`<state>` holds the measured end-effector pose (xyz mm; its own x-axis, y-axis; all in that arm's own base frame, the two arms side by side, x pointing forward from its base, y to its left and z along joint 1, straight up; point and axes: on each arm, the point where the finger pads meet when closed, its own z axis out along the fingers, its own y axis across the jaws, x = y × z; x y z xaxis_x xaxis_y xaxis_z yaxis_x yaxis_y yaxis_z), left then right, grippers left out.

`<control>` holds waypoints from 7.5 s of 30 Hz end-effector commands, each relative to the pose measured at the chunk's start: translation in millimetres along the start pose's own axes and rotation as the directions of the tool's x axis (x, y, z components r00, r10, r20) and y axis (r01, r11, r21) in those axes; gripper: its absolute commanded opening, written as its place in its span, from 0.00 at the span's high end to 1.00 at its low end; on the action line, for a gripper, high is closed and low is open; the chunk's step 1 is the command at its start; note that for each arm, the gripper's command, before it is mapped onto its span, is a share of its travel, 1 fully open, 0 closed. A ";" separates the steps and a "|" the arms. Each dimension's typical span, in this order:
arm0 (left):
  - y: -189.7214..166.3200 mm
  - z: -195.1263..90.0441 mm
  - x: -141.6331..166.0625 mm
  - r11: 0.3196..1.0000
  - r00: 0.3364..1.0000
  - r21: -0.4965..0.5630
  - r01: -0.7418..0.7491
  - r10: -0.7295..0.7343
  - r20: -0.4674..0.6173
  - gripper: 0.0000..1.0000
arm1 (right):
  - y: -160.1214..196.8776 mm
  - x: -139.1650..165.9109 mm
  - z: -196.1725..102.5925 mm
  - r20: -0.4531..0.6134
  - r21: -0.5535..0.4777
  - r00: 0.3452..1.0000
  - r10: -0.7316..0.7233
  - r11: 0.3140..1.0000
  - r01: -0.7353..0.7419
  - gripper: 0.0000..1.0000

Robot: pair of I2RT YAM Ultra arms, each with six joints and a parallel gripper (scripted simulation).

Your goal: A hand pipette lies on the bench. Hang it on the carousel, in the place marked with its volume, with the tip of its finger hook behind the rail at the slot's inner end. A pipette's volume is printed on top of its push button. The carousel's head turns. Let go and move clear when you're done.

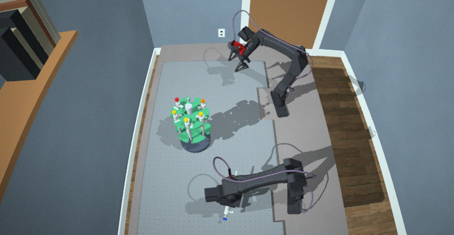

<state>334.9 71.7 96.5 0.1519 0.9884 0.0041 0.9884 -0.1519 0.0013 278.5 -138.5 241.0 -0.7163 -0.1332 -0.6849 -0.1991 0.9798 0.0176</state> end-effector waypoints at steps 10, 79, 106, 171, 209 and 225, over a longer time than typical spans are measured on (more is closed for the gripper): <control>-6.5 -12.1 0.1 0.987 0.987 -0.009 -0.158 0.158 -0.001 0.88 | -4.4 -10.9 -6.1 0.037 0.015 0.999 -0.022 1.000 0.022 0.00; -2.6 65.0 3.3 0.989 0.989 -0.023 -0.148 0.148 0.001 0.88 | -4.4 -10.9 -6.1 0.037 0.015 0.999 -0.022 1.000 0.022 0.00; -6.0 63.9 0.0 0.987 0.987 -0.009 -0.158 0.158 -0.001 0.46 | -4.4 -10.9 -6.1 0.037 0.015 0.999 -0.022 1.000 0.022 0.00; -6.9 -52.1 0.1 0.987 0.987 -0.009 -0.158 0.158 -0.001 0.46 | -4.4 -10.9 -6.1 0.037 0.015 0.999 -0.022 1.000 0.022 0.00; -30.3 -112.3 24.2 0.985 0.989 -0.126 0.117 -0.104 0.109 0.00 | -4.4 -10.9 -6.1 0.037 0.015 0.999 -0.022 1.000 0.022 0.00; -53.0 -153.4 48.5 0.824 0.814 -0.165 0.542 -0.467 0.345 0.00 | -4.4 -10.9 -6.1 0.037 0.015 0.999 -0.022 1.000 0.022 0.00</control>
<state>290.3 137.3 234.2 -0.2908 0.9223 -0.2545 0.9114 0.3479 0.2196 278.5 -138.5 241.0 -0.7163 -0.1332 -0.6849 -0.1991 0.9798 0.0176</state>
